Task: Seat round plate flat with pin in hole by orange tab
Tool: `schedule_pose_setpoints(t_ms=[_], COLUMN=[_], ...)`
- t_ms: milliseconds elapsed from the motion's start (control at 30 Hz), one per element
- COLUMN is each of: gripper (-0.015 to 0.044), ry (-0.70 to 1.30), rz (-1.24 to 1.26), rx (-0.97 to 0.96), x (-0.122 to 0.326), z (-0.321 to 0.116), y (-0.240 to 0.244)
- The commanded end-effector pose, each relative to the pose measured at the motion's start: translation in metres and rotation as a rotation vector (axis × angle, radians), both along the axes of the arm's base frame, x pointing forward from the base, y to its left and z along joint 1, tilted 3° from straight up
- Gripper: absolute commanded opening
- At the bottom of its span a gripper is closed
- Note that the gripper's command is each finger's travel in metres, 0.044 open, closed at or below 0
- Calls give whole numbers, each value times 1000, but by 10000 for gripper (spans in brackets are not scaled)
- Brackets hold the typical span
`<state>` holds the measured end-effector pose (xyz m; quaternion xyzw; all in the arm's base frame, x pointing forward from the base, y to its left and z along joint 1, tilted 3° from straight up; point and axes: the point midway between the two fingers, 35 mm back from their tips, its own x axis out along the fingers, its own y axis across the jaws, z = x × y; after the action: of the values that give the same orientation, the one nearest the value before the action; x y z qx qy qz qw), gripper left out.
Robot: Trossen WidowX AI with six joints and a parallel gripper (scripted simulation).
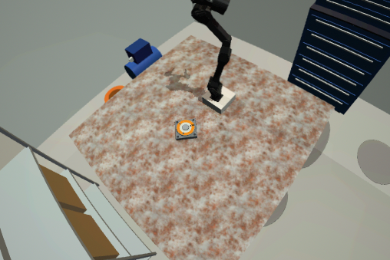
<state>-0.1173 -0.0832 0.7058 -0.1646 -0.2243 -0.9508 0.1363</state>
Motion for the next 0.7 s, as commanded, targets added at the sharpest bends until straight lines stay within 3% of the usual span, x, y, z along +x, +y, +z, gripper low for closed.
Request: schedule_pose_setpoints(t_ms=[0,133,300,467,667], gripper=[374,269,138,6,0], ry=[12,232,367,590,756], rz=[9,200,345,665,997], rx=[9,145,189,342,512], x=[2,60,103,207,309], z=[1,6,-1,-45,-119], y=[-5,-82,-120,-189,-221])
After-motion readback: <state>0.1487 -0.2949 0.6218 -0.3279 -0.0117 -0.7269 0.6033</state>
